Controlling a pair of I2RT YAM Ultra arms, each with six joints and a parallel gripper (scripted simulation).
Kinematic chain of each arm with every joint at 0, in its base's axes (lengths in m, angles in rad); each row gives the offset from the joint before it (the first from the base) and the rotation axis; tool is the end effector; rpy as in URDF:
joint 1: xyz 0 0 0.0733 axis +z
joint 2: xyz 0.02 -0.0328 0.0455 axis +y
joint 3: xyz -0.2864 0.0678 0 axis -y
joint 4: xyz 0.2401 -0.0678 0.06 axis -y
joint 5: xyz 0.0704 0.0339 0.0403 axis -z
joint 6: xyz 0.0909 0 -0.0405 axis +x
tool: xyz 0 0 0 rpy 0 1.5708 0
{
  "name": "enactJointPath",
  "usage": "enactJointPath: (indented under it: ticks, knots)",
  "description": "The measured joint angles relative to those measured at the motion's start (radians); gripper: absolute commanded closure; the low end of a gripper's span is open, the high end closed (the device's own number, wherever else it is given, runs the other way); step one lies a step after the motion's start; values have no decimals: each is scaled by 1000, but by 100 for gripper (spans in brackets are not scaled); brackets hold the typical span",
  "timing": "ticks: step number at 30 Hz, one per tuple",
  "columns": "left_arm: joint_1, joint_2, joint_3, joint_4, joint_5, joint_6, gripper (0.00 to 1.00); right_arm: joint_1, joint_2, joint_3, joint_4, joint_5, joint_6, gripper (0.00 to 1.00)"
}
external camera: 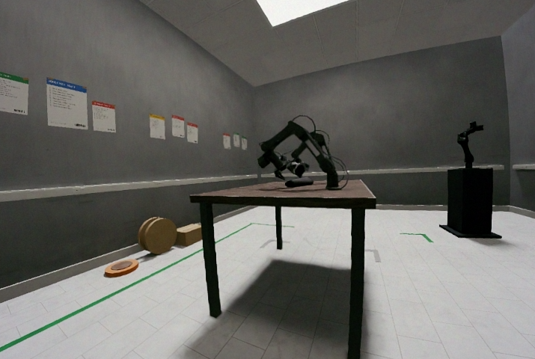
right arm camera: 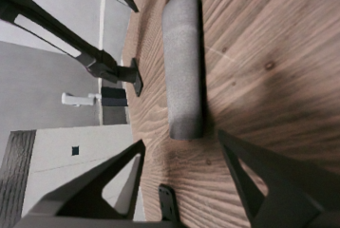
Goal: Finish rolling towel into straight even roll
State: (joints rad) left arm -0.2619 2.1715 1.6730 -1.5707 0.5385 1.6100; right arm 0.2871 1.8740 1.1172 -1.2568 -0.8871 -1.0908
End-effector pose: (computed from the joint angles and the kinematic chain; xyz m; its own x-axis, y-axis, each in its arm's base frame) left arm 0.3266 -0.1347 0.1627 0.0187 0.8831 -0.4688 0.8483 -0.2622 -0.4600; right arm 0.2352 0.1441 0.1555 -0.5241 -0.7389 -0.4235 -0.7041 0.0962 0.7035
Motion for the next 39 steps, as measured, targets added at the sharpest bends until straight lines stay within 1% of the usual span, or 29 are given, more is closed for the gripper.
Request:
enactJointPath:
  ticks: [8, 15, 20, 23, 25, 29, 34, 37, 39]
  knots:
    - [24, -85, -10, 2, -27, 30, 15, -16, -132, -5, -6, 65, -21, 15]
    - [71, -211, -80, 3, -70, 90, 15, -43, -349, -55, -14, 168, -53, 15]
    - [123, -343, -147, 13, -99, 142, 15, -68, -522, -77, -34, 253, -93, 15]
    - [145, -406, -174, 27, -108, 167, 15, -79, -580, -80, -45, 289, -117, 15]
    - [166, -462, -214, 45, -112, 185, 15, -91, -629, -90, -51, 319, -138, 15]
    - [231, -598, -288, 75, -119, 231, 15, -121, -761, -97, -74, 380, -192, 15]
    - [329, -763, -351, 112, -116, 305, 15, -180, -915, -97, -109, 442, -283, 15]
    - [390, -838, -380, 127, -107, 354, 15, -227, -986, -96, -131, 469, -345, 15]
    - [410, -861, -386, 133, -98, 380, 15, -246, -1011, -97, -144, 477, -381, 15]
